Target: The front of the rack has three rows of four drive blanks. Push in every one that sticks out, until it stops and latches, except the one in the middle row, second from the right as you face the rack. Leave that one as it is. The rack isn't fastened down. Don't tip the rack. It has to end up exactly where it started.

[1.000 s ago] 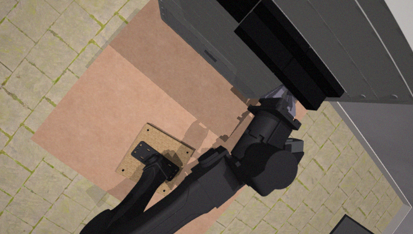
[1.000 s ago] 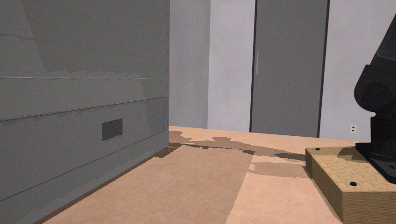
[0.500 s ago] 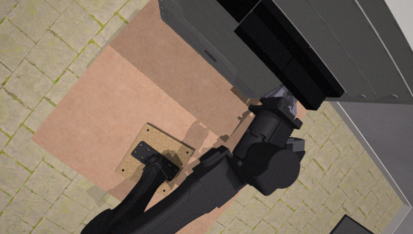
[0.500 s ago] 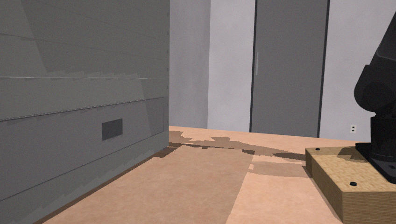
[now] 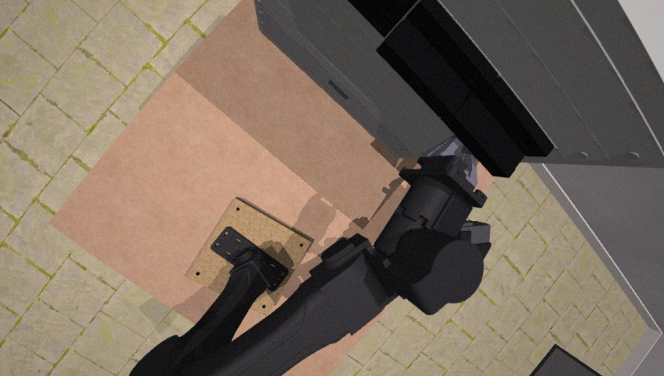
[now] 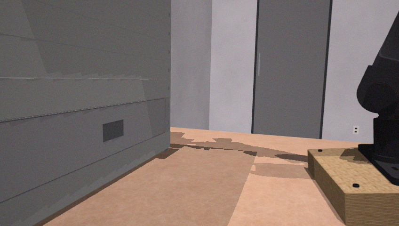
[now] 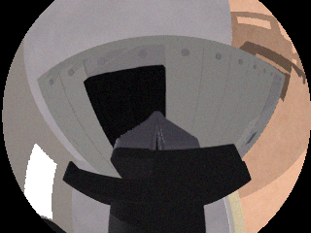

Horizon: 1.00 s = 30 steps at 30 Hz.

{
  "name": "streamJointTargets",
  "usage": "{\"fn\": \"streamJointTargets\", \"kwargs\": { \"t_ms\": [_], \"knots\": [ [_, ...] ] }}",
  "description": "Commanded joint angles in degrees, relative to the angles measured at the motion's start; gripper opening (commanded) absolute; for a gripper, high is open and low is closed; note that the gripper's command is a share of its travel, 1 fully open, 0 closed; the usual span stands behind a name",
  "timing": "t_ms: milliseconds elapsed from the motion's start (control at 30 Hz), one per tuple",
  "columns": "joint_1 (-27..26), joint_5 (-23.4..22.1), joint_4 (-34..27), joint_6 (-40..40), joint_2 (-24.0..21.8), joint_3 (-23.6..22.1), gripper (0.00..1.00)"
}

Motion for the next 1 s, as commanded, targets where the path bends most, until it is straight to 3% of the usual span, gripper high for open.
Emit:
{"fn": "streamJointTargets", "kwargs": {
  "t_ms": [0, 600, 633, 733, 967],
  "knots": [
    [-1.1, 3.9, 5.8, -0.6, 1.4, 3.3, 0.0],
    [-1.6, 3.4, 5.3, -0.6, 0.2, 2.6, 0.0],
    [-1.7, 3.3, 5.0, -0.6, -2.7, 2.1, 0.0],
    [-3.2, 1.8, 3.9, -0.2, -5.2, -1.7, 0.0],
    [-9.9, -5.4, -2.0, 0.9, -15.5, -7.1, 0.0]
  ]
}}
